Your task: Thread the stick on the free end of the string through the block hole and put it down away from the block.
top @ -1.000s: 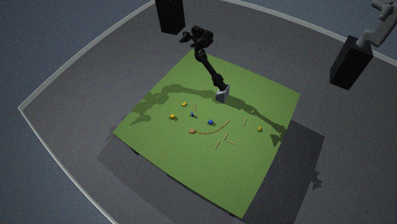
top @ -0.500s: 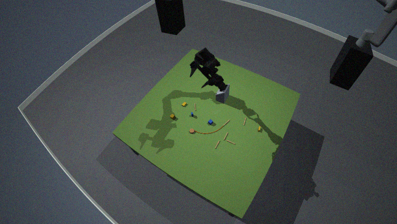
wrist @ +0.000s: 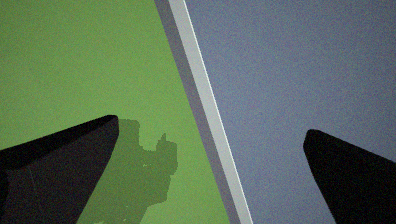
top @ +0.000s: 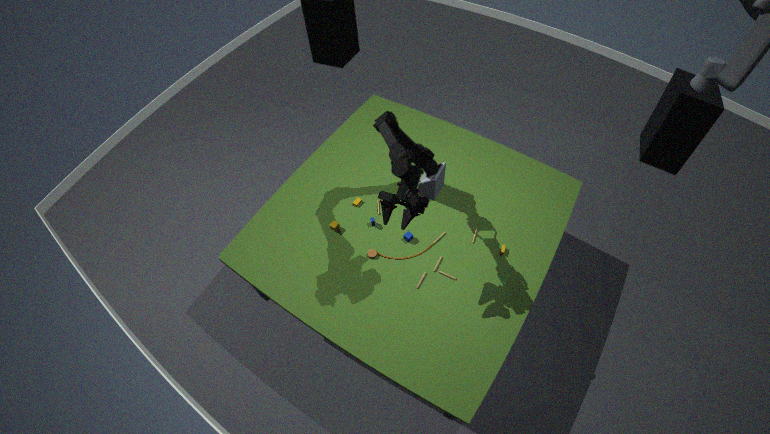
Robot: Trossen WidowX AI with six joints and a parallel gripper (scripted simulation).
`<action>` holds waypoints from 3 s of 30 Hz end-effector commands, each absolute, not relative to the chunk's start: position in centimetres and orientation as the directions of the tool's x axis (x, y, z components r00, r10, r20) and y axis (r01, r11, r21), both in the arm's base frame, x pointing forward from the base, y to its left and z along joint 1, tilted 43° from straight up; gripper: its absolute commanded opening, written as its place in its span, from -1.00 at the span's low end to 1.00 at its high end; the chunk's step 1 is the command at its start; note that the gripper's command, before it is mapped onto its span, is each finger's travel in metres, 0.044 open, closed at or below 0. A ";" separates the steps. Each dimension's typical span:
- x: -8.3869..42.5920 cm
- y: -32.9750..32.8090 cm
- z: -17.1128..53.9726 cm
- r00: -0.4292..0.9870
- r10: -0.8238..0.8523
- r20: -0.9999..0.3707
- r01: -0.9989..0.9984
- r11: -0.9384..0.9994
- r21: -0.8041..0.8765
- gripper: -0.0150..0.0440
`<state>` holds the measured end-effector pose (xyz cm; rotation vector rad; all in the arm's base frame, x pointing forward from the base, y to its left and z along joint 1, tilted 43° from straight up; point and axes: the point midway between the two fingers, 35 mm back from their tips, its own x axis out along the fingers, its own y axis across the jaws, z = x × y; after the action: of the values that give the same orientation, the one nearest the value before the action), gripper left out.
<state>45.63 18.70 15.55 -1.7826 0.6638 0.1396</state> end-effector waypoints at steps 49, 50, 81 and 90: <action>30.1 -2.2 -3.0 -0.022 -0.677 -0.736 -1.000 0.006 0.025 0.32; 30.1 -2.2 -3.0 -0.022 -0.677 -0.736 -1.000 0.006 0.025 0.32; 30.1 -2.2 -3.0 -0.023 -0.677 -0.736 -1.000 0.006 0.025 -0.49; 30.1 -2.2 -3.0 -0.023 -0.677 -0.736 -1.000 0.006 0.025 0.22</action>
<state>30.08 -2.17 -2.96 -1.7241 1.7535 0.7832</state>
